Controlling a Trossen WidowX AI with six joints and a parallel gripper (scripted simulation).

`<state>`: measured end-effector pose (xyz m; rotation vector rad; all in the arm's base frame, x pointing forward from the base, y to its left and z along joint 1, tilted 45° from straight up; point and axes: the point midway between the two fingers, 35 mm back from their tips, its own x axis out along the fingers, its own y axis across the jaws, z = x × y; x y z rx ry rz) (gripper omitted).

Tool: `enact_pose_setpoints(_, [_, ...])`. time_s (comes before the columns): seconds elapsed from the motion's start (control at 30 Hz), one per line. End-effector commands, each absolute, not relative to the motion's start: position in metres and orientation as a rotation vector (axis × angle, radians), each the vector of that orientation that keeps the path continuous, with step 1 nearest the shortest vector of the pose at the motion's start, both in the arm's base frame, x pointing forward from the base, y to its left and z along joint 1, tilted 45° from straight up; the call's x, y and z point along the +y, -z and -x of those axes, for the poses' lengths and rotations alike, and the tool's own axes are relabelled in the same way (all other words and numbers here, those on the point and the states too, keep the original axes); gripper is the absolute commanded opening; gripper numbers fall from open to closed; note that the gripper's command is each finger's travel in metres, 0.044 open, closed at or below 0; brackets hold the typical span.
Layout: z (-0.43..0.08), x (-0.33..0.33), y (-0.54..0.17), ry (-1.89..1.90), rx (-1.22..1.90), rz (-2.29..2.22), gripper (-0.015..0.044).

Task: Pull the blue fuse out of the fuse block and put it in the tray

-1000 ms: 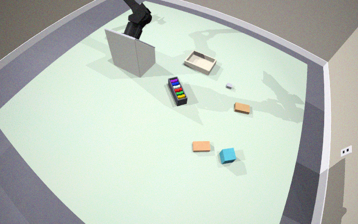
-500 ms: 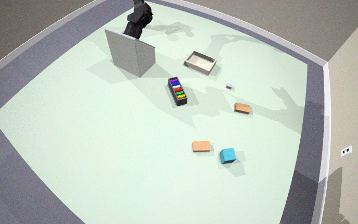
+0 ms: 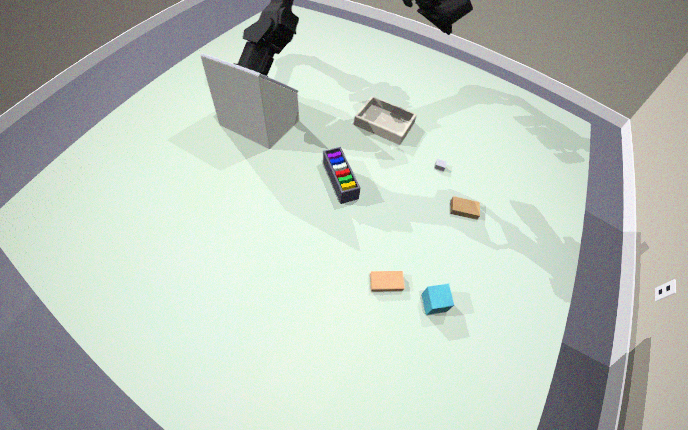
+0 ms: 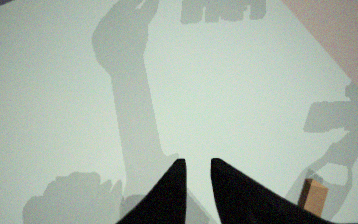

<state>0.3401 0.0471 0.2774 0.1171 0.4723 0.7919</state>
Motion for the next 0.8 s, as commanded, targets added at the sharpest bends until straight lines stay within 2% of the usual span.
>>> enact_pose_setpoints(0.0, [-0.355, 0.024, -0.218, -0.763, 0.570, -0.077, 0.0063])
enact_pose_setpoints(0.27, [-0.345, -0.018, -0.082, -0.787, 0.798, 0.001, 0.0063])
enact_pose_setpoints(0.53, [-0.278, -0.032, 0.036, -0.947, 0.994, 0.019, 0.0063])
enact_pose_setpoints(0.63, [-0.253, -0.028, 0.059, -1.013, 1.031, 0.008, 0.0063])
enact_pose_setpoints(0.77, [-0.251, -0.028, 0.061, -1.018, 1.033, 0.007, 0.0063])
